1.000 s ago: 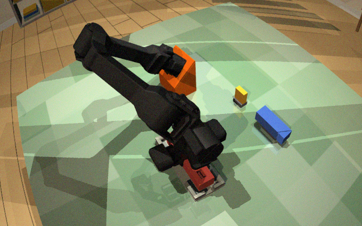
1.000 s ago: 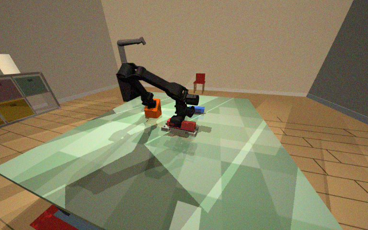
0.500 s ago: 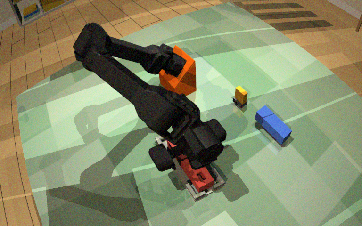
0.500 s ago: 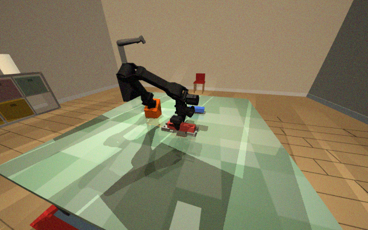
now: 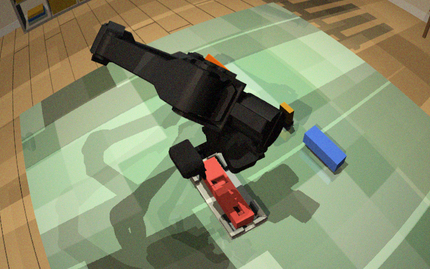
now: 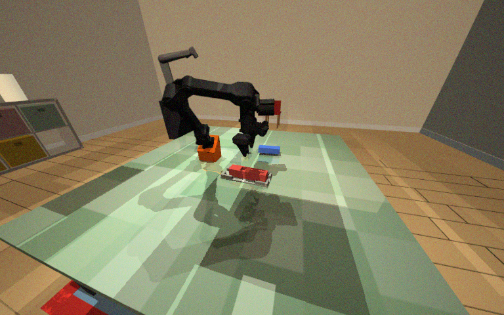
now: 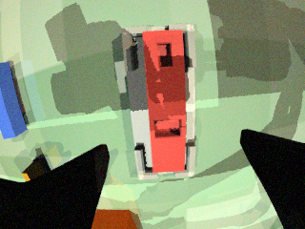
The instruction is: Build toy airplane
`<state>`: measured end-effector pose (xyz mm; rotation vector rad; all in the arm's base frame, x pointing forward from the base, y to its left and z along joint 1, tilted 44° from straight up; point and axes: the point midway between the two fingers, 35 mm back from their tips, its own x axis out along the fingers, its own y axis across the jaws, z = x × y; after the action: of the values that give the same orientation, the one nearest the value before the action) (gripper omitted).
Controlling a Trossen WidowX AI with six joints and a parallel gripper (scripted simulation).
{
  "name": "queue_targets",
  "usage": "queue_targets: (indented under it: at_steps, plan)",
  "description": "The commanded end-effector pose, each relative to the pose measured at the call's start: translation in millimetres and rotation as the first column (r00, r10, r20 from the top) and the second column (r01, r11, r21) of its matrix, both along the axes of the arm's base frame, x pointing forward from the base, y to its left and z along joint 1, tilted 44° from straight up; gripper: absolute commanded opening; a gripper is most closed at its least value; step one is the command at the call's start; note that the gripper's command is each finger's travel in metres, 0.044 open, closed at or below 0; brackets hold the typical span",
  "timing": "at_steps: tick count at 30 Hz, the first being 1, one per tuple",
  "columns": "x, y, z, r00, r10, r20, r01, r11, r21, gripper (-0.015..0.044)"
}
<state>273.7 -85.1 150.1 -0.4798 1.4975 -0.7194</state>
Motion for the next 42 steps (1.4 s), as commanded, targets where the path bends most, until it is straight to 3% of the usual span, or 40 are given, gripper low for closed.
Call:
queue_targets:
  at_steps: [1, 7, 15, 22, 42]
  plan:
    - [1.5, -0.2, -0.3, 0.997, 0.051, -0.055, -0.05, 0.999, 0.011, 0.044]
    - [25.5, 24.0, -22.9, 0.997, 0.06, -0.056, -0.059, 0.998, 0.023, 0.044]
    - [73.0, 112.2, -113.7, 0.996, 0.072, -0.059, -0.069, 0.997, 0.037, 0.044]
    - [77.8, 178.0, -200.9, 0.997, 0.052, -0.048, -0.051, 0.998, 0.022, 0.044]
    - [74.2, 146.1, -239.0, 0.998, 0.051, -0.047, -0.05, 0.999, 0.02, 0.044]
